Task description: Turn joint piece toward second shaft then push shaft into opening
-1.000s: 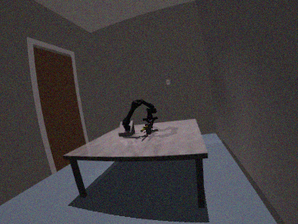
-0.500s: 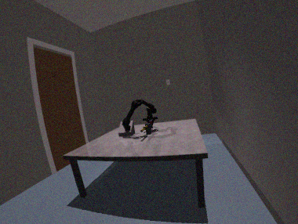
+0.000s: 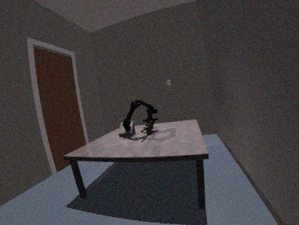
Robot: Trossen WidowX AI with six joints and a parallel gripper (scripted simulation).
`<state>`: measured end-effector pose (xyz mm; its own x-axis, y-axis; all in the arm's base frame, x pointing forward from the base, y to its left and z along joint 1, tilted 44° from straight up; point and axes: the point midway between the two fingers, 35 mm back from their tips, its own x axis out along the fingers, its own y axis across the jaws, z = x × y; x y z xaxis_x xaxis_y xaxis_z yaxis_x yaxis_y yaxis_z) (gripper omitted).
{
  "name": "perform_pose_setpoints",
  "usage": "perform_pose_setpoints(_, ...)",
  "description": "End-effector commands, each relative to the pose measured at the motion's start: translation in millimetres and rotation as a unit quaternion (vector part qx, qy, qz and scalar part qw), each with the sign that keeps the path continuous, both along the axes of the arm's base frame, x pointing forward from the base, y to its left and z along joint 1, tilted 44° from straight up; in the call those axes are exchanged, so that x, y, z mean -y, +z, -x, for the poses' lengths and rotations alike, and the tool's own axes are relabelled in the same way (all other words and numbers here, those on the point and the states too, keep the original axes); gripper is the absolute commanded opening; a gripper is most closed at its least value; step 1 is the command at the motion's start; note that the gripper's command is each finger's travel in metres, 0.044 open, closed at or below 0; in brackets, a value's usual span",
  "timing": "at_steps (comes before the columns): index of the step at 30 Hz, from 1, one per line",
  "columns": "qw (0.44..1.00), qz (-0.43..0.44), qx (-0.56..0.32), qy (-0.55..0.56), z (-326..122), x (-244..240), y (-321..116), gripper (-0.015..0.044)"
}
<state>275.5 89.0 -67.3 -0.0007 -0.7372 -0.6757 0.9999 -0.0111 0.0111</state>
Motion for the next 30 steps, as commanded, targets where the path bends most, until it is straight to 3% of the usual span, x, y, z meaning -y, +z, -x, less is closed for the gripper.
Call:
perform_pose_setpoints(1, 0.999, -0.036, 0.009, -0.009, 1.2, 2.4, -2.7, 0.0)
perform_pose_setpoints(22, 0.998, -0.053, 0.013, -0.012, 1.6, 3.1, -4.1, 0.0)
perform_pose_setpoints(27, 0.998, -0.053, 0.013, -0.012, 1.6, 3.1, -4.1, 0.0131)
perform_pose_setpoints(30, 0.998, -0.053, 0.013, -0.012, 1.6, 3.1, -4.1, 0.0147)
